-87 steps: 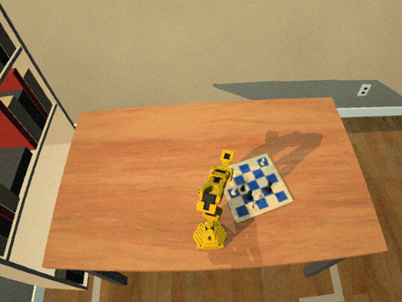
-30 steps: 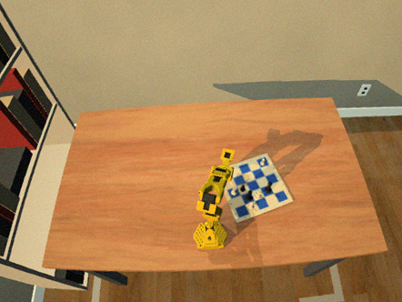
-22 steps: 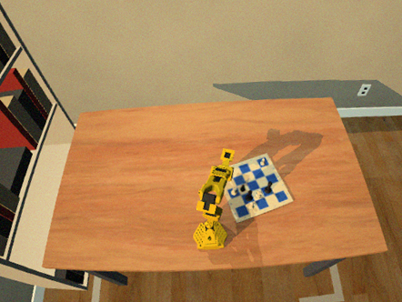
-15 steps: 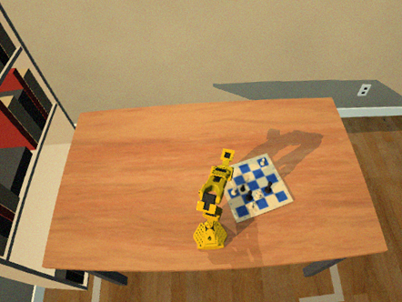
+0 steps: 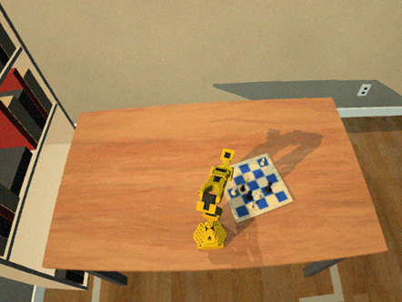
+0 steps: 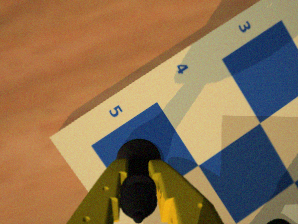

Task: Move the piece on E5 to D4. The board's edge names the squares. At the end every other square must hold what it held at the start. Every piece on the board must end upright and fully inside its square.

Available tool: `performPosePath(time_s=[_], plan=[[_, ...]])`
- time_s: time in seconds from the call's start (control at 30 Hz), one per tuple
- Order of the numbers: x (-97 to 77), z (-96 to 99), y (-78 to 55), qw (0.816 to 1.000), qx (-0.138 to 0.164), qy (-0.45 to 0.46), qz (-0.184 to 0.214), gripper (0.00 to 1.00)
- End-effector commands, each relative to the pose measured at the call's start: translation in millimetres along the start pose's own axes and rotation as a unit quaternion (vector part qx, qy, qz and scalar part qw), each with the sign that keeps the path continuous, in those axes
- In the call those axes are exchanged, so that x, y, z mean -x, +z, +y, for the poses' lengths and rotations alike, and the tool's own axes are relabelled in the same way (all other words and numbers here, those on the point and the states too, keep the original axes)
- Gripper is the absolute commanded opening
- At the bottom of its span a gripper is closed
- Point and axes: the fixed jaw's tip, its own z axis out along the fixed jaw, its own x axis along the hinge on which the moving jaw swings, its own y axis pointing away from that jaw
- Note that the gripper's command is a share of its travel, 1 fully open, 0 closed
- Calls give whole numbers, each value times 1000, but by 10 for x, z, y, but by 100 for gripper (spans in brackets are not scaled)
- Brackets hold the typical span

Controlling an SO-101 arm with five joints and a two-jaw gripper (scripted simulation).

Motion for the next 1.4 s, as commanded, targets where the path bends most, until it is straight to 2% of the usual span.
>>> performPosePath(time_s=[0.0,0.4,0.8,0.87,1.17,1.37], plan=[[1,-24,-2,1000,-3,7,4,0],[40,-37,-65,1000,-4,7,3,0],[185,-47,-312,1000,-5,7,3,0],[185,-47,-312,1000,-5,7,3,0],[302,-48,-510,1000,-5,7,3,0],[350,-48,-590,1000,-5,7,3,0]])
